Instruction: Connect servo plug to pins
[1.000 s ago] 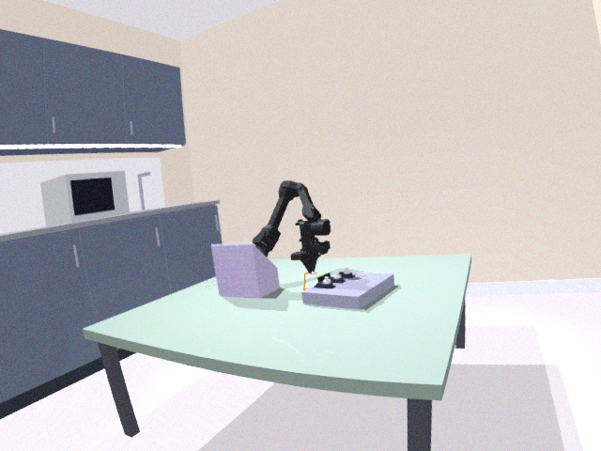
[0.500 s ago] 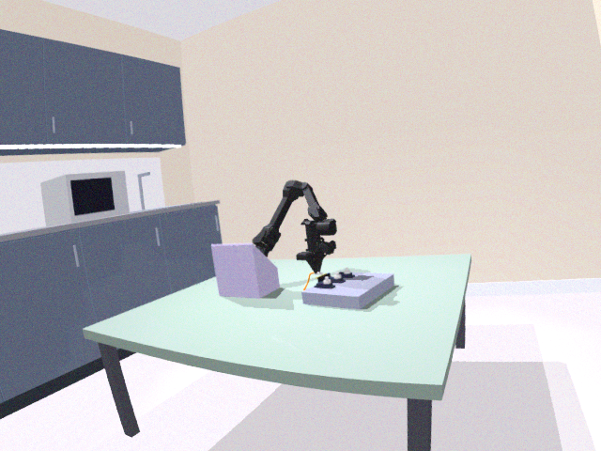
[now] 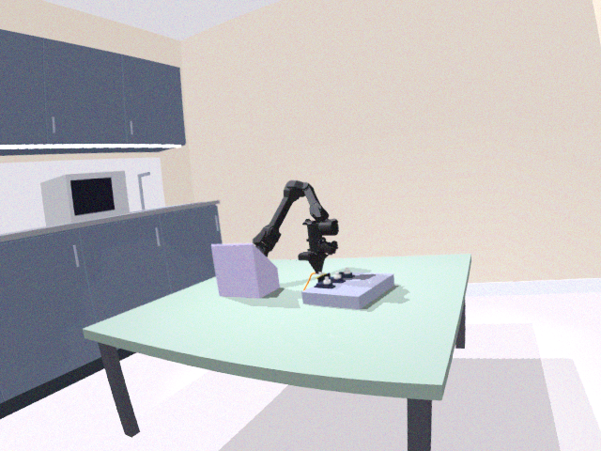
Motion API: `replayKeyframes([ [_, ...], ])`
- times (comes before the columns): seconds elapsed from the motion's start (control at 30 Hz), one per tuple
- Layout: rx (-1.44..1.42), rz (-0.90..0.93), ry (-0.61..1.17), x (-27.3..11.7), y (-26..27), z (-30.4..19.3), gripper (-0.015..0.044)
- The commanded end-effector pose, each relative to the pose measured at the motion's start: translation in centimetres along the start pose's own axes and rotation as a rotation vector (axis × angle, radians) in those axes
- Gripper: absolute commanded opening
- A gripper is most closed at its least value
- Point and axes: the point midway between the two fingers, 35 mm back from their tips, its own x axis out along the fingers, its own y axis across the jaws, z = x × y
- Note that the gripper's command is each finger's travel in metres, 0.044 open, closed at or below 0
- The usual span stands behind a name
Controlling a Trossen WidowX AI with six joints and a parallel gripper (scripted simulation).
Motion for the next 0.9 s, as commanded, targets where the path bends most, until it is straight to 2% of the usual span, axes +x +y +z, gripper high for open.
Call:
replayKeyframes([
  [0.0,0.000,0.006,-0.004,-0.1,0.2,0.4,0.0000],
  [0.87,0.000,0.006,-0.005,-0.1,-0.1,2.0,0.0000],
])
